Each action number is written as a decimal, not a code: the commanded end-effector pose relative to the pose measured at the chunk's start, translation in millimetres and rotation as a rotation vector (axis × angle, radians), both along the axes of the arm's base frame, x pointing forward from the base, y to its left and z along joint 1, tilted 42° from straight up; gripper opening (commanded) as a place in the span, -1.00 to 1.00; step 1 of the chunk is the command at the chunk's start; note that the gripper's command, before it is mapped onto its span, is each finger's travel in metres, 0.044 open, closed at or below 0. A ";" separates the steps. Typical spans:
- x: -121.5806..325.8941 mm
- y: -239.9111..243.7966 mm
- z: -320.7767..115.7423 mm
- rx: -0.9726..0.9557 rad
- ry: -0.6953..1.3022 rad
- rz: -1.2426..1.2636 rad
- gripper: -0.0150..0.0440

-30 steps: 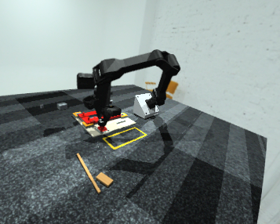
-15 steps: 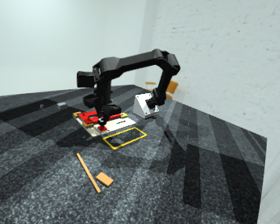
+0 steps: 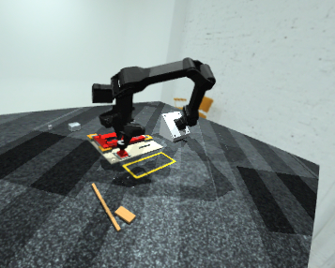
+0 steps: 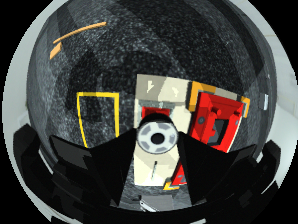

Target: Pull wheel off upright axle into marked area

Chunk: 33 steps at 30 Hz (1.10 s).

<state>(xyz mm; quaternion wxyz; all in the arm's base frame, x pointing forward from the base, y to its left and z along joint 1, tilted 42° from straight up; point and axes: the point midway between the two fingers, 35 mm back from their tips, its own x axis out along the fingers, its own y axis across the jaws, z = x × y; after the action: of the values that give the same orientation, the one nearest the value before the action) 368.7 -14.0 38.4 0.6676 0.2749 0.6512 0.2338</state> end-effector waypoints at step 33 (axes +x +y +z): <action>-1.1 -9.5 9.1 -0.003 0.000 -0.001 -0.49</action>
<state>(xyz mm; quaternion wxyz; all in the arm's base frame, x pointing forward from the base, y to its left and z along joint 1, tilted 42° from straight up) 367.9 -22.6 46.9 0.6678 0.2764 0.6511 0.2319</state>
